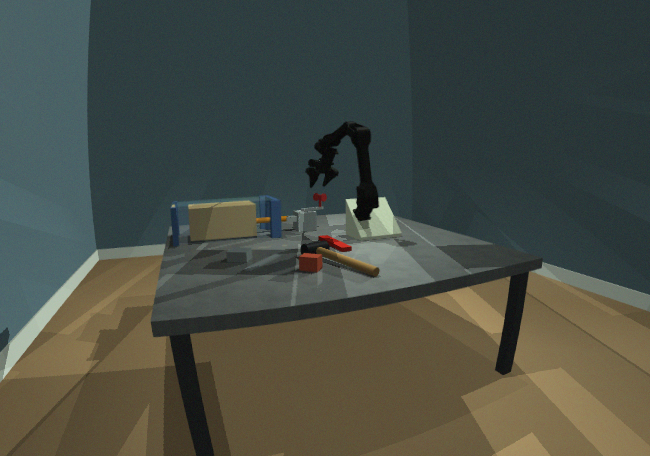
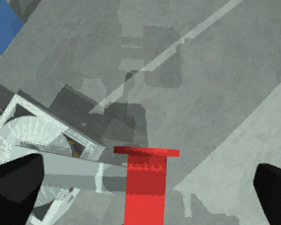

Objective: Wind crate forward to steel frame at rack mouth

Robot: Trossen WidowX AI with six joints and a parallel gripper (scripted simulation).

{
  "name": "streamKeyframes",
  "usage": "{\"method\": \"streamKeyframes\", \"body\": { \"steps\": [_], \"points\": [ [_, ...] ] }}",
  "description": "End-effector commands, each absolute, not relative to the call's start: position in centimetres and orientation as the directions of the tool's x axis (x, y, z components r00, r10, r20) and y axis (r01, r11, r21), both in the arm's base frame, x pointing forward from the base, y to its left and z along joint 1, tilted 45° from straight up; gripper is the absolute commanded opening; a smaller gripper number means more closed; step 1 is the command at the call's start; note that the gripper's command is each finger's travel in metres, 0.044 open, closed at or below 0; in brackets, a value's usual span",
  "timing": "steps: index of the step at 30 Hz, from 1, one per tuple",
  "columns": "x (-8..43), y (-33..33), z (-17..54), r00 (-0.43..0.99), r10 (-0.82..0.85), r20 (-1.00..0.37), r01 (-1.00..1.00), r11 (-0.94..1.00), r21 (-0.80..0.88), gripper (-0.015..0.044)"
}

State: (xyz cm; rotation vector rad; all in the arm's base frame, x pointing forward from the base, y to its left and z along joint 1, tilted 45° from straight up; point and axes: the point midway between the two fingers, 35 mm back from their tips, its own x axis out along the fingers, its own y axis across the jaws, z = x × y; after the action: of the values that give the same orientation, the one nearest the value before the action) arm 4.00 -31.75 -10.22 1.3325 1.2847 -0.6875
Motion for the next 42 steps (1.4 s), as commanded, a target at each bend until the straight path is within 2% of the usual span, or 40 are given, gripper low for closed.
{"method": "streamKeyframes", "body": {
  "steps": [1,42],
  "points": [
    [4.0,-31.0,-10.9,0.235,0.303,-0.924,0.935,0.19,0.3,0.044],
    [4.6,-26.8,-15.1,0.233,0.31,-0.922,0.934,0.191,0.3,0.044]
  ]
}}
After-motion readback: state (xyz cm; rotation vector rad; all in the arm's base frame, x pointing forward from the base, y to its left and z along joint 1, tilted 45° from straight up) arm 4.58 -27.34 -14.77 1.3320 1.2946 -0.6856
